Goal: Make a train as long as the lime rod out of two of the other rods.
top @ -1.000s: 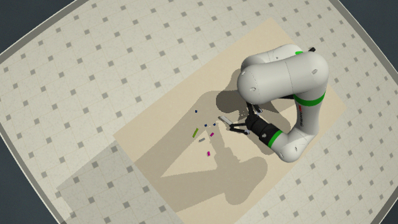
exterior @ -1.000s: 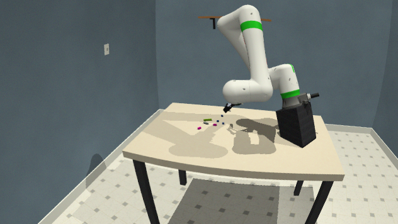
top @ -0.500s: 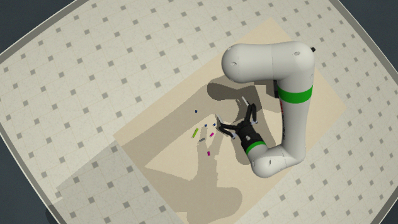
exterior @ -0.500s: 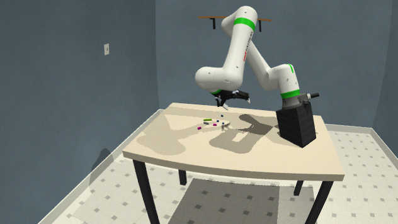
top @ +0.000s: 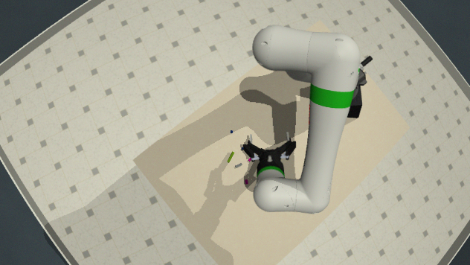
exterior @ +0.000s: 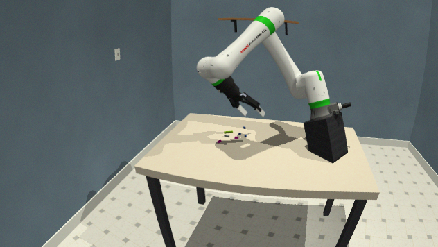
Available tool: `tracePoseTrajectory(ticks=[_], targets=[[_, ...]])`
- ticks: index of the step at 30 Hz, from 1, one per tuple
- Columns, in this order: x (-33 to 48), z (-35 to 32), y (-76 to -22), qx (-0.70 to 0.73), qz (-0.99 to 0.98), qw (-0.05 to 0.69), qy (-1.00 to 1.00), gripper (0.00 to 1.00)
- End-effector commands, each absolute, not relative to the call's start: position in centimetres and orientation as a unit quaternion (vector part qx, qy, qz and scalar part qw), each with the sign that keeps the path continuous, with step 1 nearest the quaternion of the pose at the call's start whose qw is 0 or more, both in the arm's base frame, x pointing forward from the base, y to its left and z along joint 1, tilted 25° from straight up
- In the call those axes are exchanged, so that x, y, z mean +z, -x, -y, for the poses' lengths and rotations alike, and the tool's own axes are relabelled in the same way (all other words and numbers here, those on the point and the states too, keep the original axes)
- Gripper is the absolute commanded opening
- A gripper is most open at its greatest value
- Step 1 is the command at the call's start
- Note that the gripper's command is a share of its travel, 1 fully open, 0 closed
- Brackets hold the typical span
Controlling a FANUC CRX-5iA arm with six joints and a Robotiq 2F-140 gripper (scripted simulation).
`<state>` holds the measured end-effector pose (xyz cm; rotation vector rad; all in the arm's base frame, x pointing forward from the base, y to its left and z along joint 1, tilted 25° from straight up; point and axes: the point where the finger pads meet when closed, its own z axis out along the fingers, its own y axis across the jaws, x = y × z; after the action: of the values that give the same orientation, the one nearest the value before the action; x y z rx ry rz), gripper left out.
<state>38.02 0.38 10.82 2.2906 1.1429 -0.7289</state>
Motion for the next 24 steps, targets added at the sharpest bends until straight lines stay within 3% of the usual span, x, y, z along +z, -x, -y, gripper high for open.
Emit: tracePoseTrajectory(ticks=[1, 24], targets=[[11.9, -0.9, -39.3, -0.232, -0.362, 0.206, -0.879, 1.0], [26.5, -0.1, -49.7, -0.006, -0.008, 0.007, -1.0, 1.0]])
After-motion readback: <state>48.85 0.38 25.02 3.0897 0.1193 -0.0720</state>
